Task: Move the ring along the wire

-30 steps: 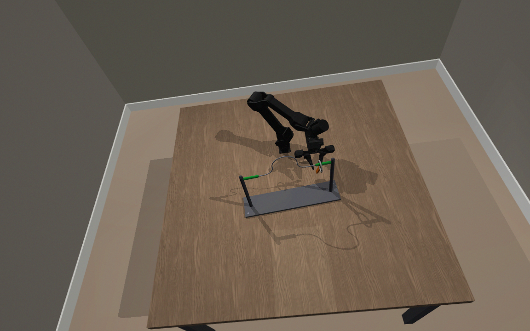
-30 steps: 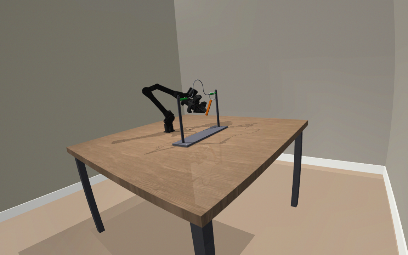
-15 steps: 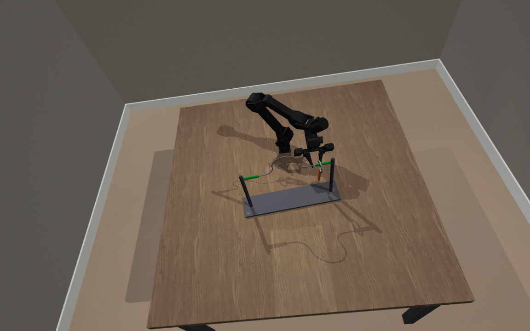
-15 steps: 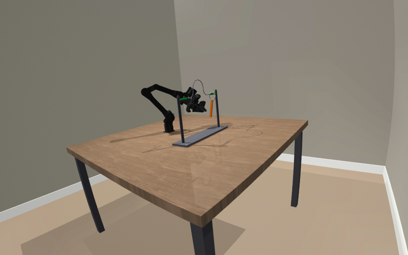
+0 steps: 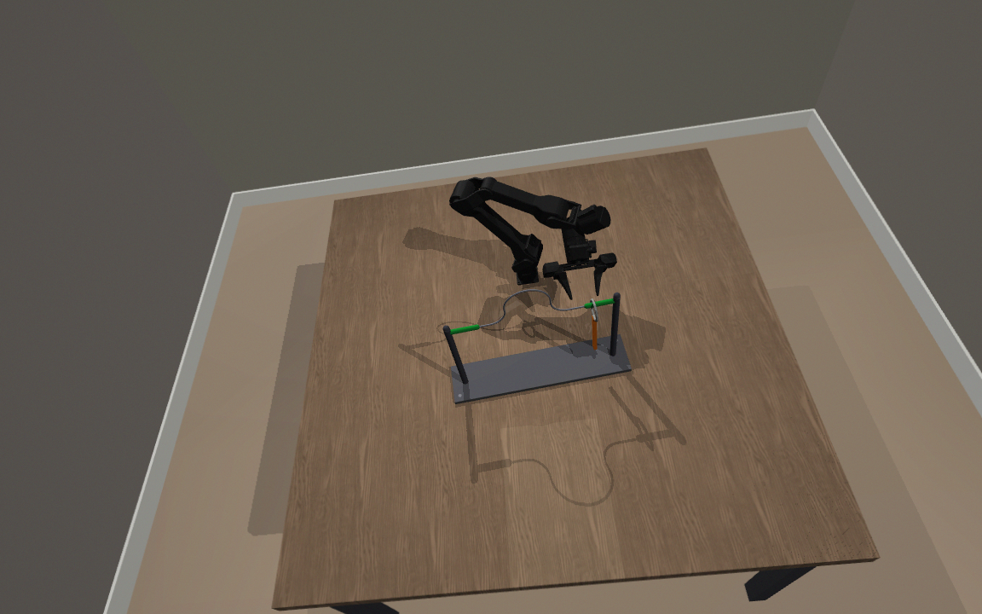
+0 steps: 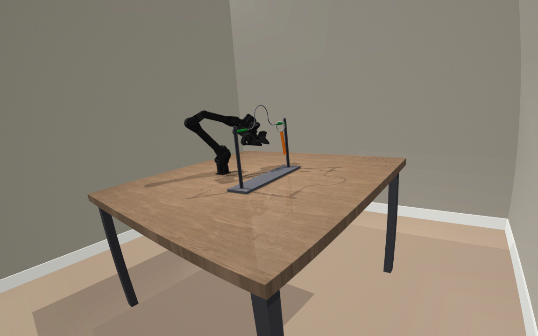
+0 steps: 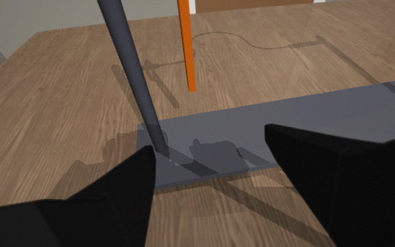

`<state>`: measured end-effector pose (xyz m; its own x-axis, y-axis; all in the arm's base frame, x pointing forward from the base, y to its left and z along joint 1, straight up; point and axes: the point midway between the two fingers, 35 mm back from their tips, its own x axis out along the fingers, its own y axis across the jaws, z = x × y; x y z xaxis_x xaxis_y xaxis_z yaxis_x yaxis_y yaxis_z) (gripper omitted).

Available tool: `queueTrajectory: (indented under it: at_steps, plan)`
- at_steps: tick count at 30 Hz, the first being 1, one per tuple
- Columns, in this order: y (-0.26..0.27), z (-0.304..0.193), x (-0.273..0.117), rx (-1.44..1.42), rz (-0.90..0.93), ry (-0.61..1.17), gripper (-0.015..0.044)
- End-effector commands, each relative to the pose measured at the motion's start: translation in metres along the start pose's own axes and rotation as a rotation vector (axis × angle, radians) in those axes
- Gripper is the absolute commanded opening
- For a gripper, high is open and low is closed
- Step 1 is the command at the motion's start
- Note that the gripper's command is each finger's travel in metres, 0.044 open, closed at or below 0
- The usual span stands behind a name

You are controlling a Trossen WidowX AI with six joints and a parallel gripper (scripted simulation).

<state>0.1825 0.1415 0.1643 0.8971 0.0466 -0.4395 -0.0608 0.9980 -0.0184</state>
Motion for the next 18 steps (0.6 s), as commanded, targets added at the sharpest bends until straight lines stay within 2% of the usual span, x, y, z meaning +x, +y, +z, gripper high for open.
queueTrajectory:
  at_steps: [1,2,18]
  plan:
    - [-0.0028,0.0043,-0.0117,0.010,0.001,-0.016,0.0423]
    - [-0.0028,0.0043,-0.0117,0.010,0.001,-0.016,0.0440]
    - [-0.0028,0.0043,-0.0117,0.010,0.001,-0.016,0.0440]
